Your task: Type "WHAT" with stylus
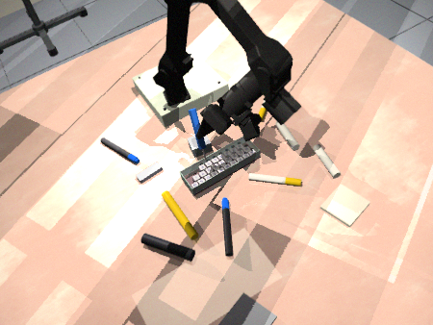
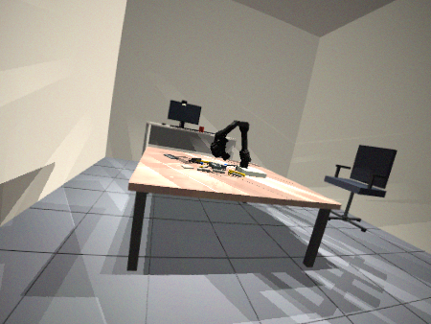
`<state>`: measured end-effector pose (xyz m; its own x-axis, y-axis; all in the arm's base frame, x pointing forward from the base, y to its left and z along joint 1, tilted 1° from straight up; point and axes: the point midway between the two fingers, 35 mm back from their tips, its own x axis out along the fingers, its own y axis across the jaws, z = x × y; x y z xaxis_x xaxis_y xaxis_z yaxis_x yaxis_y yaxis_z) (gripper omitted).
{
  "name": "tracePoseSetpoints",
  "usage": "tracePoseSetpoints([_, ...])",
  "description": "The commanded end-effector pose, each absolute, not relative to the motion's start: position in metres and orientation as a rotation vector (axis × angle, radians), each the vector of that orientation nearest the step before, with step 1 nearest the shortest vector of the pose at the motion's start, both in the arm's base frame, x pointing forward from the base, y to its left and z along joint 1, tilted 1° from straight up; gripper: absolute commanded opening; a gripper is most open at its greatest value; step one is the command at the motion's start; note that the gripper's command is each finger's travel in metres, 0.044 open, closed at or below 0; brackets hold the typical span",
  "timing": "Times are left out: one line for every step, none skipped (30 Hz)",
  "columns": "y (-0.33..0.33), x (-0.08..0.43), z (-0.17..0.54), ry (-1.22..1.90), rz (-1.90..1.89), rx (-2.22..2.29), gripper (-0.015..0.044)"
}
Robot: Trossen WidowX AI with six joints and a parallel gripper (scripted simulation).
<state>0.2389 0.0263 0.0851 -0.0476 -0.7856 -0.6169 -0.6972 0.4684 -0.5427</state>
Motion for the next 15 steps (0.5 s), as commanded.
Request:
tracePoseSetpoints([0.036,0.244,0.089,1.774,-0.002,-1.406,0.0000])
tracePoseSetpoints([0.038,0.244,0.089,1.774,0.032,-1.447,0.0000])
tracePoseSetpoints([0.041,0.244,0.090,1.774,0.066,-1.488,0.0000])
tracePoseSetpoints([0.043,0.245,0.091,1.774,0.100,-1.528,0.0000])
tracePoseSetpoints([0.046,0.245,0.091,1.773,0.134,-1.569,0.0000])
tracePoseSetpoints([0.048,0.246,0.092,1.771,0.168,-1.610,0.0000])
tracePoseSetpoints([0.051,0.246,0.093,1.769,0.202,-1.650,0.0000])
tracePoseSetpoints([0.053,0.246,0.093,1.767,0.235,-1.691,0.0000])
tracePoseSetpoints([0.056,0.247,0.094,1.765,0.269,-1.731,0.0000])
tracePoseSetpoints([0.058,0.247,0.095,1.762,0.303,-1.772,0.0000])
tracePoseSetpoints([0.061,0.248,0.096,1.759,0.336,-1.812,0.0000])
tracePoseSetpoints([0.063,0.248,0.096,1.755,0.370,-1.852,0.0000])
tracePoseSetpoints([0.066,0.248,0.097,1.751,0.403,-1.893,0.0000])
tracePoseSetpoints([0.068,0.249,0.098,1.747,0.437,-1.933,0.0000])
tracePoseSetpoints([0.071,0.249,0.098,1.742,0.471,-1.973,0.0000])
